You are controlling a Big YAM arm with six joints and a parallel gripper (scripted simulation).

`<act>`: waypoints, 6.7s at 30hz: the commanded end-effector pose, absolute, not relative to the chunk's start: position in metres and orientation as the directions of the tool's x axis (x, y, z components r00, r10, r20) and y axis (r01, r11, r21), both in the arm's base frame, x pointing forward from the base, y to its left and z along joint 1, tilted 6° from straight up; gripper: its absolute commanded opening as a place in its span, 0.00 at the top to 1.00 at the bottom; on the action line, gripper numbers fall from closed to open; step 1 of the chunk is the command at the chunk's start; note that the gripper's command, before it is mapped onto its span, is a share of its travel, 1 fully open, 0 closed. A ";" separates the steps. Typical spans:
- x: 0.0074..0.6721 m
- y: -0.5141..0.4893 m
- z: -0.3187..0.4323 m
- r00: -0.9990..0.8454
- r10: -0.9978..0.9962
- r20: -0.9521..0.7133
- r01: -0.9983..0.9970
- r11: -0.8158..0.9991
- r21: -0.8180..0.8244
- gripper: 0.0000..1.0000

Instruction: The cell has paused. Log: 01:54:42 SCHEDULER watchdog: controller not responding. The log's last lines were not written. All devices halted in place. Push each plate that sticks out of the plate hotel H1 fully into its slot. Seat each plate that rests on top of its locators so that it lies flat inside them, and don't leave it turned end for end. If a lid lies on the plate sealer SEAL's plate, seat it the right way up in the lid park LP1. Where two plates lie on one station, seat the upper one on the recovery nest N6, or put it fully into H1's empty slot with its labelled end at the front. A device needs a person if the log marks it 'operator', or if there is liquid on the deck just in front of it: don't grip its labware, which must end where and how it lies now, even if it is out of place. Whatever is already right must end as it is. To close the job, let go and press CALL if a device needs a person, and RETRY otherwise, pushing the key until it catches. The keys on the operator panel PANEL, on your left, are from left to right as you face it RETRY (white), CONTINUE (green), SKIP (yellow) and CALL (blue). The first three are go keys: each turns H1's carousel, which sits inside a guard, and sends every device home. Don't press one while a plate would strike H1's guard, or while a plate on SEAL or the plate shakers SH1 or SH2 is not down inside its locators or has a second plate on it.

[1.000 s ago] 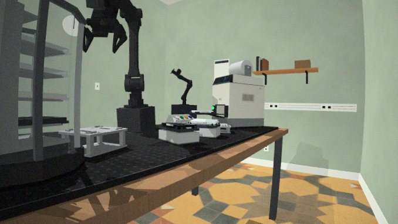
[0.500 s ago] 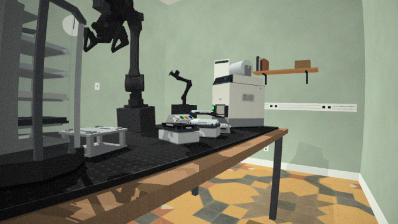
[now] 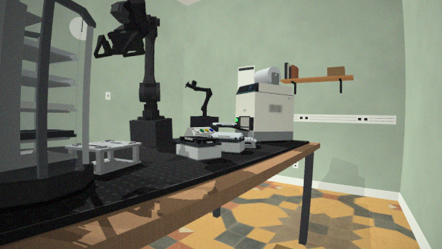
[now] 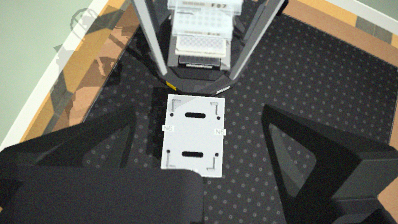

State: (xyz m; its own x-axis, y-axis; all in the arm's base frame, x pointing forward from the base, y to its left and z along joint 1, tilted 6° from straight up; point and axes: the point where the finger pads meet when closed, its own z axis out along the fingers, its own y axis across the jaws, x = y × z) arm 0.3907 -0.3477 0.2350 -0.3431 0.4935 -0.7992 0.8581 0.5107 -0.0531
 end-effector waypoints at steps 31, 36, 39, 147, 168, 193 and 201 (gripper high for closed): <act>0.404 -0.359 0.282 -0.116 0.308 -0.944 0.890 0.454 0.039 0.00; 0.404 -0.359 0.282 -0.116 0.308 -0.944 0.890 0.454 0.039 0.00; 0.404 -0.359 0.282 -0.116 0.308 -0.944 0.890 0.454 0.039 0.00; 0.407 -0.358 0.241 -0.139 0.320 -0.937 0.887 0.461 0.026 0.00; 0.407 -0.356 0.263 -0.150 0.337 -0.930 0.889 0.457 0.022 0.00; 0.406 -0.355 0.270 -0.141 0.331 -0.933 0.889 0.457 0.028 0.00; 0.406 -0.355 0.270 -0.141 0.331 -0.933 0.889 0.457 0.028 0.00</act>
State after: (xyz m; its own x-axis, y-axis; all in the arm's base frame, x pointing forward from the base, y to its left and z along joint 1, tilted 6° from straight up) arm 0.3890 -0.3463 0.2310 -0.1972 0.3611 -0.9114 0.8891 0.4575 -0.0111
